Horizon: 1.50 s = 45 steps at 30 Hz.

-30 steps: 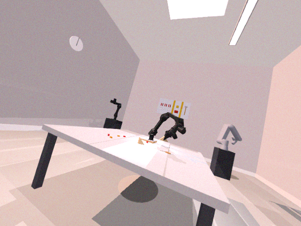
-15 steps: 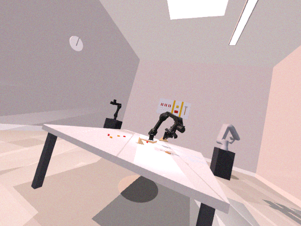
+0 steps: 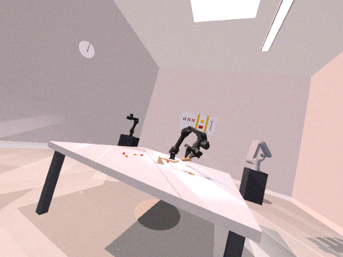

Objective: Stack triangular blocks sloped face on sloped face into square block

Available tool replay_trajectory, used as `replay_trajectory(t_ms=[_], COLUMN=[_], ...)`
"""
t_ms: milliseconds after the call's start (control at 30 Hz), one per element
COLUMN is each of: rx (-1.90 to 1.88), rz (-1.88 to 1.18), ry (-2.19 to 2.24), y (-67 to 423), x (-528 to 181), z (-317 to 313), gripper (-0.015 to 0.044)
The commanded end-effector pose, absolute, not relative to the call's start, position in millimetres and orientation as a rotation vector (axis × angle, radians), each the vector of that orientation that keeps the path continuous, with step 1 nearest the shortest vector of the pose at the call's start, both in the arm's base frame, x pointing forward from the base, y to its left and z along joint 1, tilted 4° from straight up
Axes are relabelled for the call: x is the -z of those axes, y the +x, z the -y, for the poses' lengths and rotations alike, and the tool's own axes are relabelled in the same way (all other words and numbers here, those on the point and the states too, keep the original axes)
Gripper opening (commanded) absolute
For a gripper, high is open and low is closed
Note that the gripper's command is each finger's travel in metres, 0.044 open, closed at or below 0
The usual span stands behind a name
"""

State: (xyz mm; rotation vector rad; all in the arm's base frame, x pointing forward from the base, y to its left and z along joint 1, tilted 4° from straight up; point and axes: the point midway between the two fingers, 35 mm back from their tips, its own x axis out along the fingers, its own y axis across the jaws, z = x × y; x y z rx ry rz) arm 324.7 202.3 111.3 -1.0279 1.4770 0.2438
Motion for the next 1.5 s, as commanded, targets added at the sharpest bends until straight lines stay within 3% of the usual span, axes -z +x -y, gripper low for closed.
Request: replay_trajectory(t_ms=[0,1467], rx=[-0.166,0.725], rz=[-1.481,-1.288], ry=[-0.910,0.470], y=[323.5,325.7], x=[-110.8,-115.1], z=[-200.5,-196.3], gripper=[0.0000,0.0000])
